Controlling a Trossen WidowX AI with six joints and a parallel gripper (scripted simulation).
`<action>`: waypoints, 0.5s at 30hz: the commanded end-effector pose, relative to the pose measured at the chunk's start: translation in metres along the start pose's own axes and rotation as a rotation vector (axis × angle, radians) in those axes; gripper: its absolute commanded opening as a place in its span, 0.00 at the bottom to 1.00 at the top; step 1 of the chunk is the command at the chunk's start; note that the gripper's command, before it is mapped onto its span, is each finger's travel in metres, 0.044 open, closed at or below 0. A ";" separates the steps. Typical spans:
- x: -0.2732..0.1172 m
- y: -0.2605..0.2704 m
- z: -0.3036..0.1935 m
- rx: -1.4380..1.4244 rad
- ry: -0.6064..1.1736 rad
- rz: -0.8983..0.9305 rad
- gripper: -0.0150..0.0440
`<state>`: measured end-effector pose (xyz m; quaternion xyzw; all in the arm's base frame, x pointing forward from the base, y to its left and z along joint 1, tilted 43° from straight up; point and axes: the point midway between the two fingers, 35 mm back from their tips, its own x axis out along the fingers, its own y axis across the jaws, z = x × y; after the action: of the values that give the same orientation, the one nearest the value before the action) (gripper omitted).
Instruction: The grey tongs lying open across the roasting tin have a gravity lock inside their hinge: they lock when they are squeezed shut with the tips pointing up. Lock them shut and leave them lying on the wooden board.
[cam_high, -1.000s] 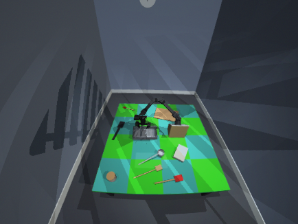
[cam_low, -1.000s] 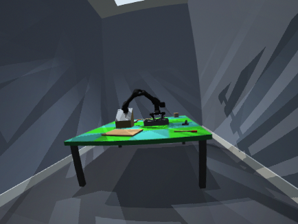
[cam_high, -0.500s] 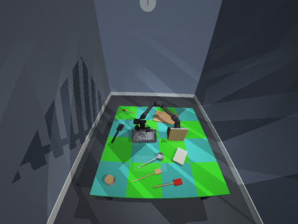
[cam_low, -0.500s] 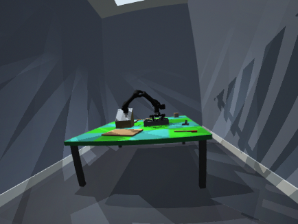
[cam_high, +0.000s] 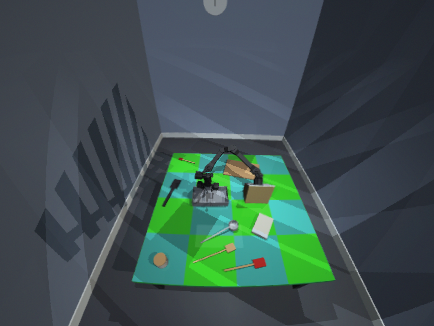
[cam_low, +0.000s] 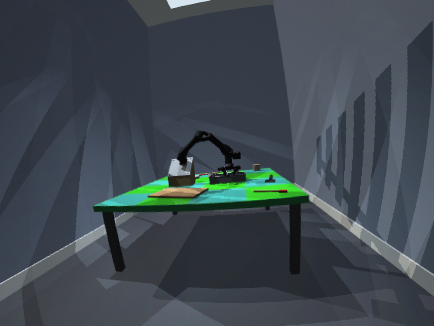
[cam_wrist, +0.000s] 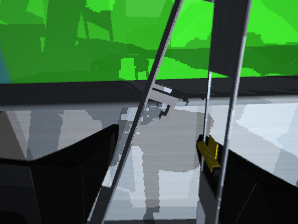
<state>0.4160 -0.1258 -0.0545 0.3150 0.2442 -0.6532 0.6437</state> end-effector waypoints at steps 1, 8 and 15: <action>-0.001 0.001 0.000 0.001 0.000 0.003 0.70; -0.001 0.001 0.000 0.001 0.000 0.003 0.62; -0.001 0.001 0.000 0.001 0.000 0.003 0.54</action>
<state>0.4160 -0.1261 -0.0544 0.3151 0.2439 -0.6535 0.6436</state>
